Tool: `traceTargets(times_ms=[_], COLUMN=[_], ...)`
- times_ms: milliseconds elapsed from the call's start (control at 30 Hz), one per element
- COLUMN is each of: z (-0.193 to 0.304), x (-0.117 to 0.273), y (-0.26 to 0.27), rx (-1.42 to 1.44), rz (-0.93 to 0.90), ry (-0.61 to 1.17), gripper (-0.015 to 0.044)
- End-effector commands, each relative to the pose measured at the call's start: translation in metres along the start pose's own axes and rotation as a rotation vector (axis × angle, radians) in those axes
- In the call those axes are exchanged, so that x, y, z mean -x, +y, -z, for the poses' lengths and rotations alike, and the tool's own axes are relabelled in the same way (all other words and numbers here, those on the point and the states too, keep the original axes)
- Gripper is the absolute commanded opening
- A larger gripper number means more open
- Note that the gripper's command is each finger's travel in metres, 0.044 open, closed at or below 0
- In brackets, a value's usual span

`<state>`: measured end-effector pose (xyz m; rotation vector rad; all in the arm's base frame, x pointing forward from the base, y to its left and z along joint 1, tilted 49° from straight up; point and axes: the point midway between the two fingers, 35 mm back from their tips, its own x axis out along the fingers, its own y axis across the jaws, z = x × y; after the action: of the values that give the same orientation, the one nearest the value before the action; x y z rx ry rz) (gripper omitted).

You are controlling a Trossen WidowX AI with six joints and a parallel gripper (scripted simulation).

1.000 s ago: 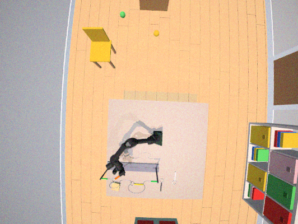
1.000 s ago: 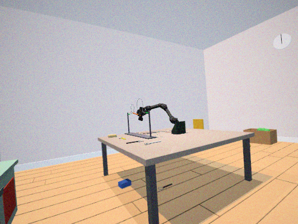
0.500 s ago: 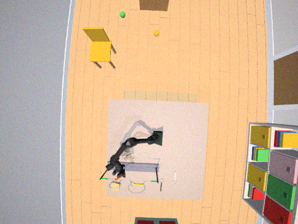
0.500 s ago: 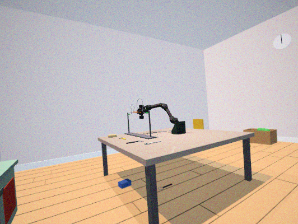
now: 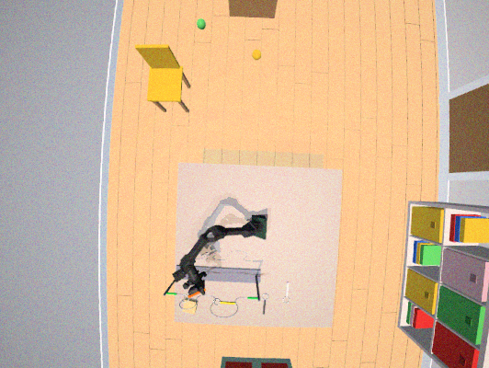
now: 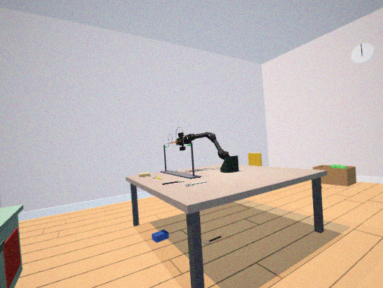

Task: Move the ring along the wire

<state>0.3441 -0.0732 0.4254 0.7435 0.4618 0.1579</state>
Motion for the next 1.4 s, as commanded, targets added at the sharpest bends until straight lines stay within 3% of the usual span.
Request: traceTargets(times_ms=[0, 833, 1367], z=[-0.001, -0.007, -0.009], x=[0.001, 0.005, 0.007], y=[0.012, 0.046, 0.051], rx=[-0.036, -0.208, -0.127], rz=[-0.033, -0.119, -0.066], ry=[-0.002, 0.004, 0.003], gripper=[-0.0150, -0.0150, -0.0150])
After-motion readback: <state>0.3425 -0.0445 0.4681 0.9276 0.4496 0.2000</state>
